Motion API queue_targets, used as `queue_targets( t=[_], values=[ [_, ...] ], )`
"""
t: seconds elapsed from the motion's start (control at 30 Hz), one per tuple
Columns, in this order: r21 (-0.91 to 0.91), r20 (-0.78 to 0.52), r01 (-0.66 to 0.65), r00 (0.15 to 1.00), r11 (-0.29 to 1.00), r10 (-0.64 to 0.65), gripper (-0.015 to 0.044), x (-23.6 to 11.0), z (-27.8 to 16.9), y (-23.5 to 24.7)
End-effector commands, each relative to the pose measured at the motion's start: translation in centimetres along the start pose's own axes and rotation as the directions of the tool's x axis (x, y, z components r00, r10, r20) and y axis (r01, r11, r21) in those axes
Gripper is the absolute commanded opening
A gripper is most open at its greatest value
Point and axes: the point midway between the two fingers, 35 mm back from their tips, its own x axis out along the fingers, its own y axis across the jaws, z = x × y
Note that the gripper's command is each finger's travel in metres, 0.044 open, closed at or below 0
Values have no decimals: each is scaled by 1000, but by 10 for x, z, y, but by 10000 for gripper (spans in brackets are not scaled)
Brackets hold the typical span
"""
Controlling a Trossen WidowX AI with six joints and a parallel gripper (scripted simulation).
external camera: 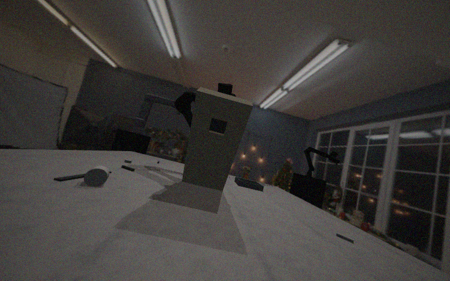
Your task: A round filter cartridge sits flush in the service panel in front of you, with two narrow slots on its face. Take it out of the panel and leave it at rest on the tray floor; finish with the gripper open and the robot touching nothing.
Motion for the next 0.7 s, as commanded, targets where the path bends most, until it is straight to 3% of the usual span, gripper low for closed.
queue_targets(
  t=[0.0,0.67],
  values=[
    [106,-1,-9,1000,994,9,0,6,0,0],
    [-21,-2,-14,1000,1000,14,0,-72,1,1]
  ],
)
